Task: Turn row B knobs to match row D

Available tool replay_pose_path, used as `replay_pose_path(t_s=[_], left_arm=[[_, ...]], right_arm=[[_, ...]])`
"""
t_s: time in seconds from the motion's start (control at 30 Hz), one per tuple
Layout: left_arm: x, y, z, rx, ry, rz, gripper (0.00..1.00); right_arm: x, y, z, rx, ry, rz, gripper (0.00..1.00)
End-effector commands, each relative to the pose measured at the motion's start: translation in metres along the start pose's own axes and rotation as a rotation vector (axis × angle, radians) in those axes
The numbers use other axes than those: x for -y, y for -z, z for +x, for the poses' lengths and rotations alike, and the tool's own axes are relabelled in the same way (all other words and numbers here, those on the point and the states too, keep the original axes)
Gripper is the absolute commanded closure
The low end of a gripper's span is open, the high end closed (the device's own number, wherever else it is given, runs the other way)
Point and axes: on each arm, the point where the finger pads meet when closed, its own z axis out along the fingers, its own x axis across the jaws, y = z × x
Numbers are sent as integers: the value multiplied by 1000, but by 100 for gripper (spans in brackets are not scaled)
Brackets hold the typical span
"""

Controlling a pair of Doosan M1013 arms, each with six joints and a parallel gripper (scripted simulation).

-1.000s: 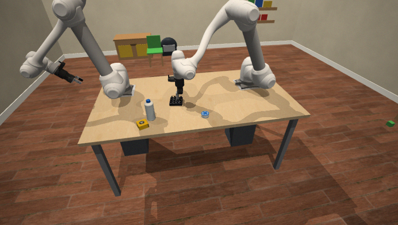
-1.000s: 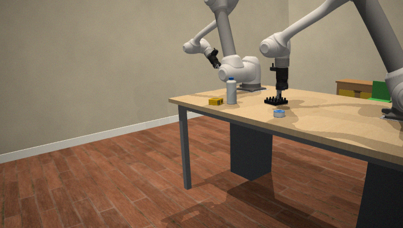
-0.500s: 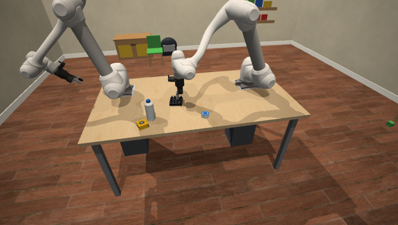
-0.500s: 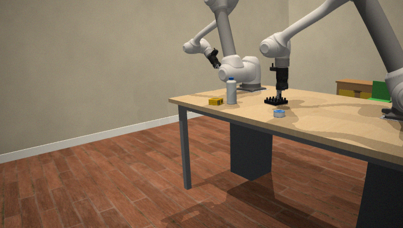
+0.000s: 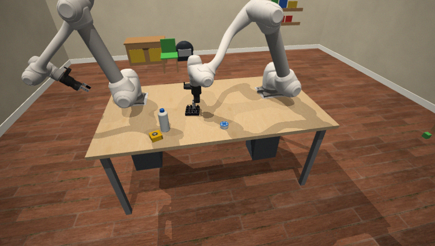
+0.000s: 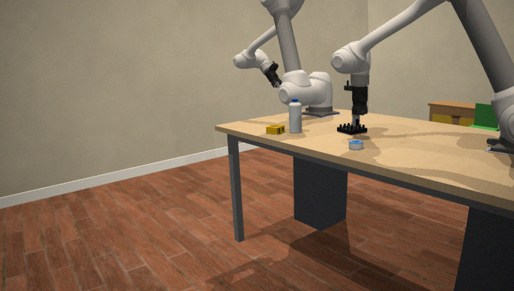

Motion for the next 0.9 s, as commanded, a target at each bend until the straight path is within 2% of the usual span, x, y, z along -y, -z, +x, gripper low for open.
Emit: replay_pose_path(t_s=[0.0,0.4,0.63,0.87], left_arm=[[0,1,0,1,0,1,54],[0,9,0,1,0,1,54],[0,37,0,1,0,1,54],[0,39,0,1,-1,1,54]], right_arm=[[0,0,0,0,0,-1,0],[0,0,0,0,0,-1,0],[0,0,0,0,0,-1,0],[0,0,0,0,0,-1,0]])
